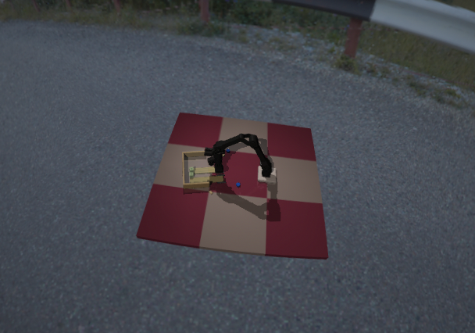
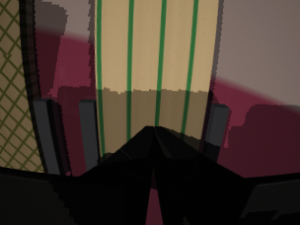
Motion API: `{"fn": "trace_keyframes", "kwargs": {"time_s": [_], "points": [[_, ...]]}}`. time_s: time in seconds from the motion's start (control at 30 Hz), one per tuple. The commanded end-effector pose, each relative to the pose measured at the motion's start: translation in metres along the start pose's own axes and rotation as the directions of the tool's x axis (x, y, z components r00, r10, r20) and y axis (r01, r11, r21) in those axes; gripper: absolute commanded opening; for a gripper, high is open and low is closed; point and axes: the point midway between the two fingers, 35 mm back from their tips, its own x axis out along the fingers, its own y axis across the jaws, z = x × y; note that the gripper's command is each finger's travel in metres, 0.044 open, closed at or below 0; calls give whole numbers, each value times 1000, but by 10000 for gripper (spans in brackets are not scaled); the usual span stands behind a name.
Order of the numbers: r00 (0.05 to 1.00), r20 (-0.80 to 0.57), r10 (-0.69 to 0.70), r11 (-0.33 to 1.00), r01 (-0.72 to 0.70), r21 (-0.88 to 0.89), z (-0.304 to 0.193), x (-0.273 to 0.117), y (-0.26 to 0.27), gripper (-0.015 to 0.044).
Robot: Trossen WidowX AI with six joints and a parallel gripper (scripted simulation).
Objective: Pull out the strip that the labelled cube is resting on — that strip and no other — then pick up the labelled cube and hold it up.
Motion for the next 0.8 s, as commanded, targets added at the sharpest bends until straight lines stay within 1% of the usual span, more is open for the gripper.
{"fn": "trace_keyframes", "kwargs": {"time_s": [0.0,0.77], "points": [[1000,-1,6,1000,-6,1,0,2,1,0],[1000,0,6,1000,-6,1,0,4,1,0]]}}
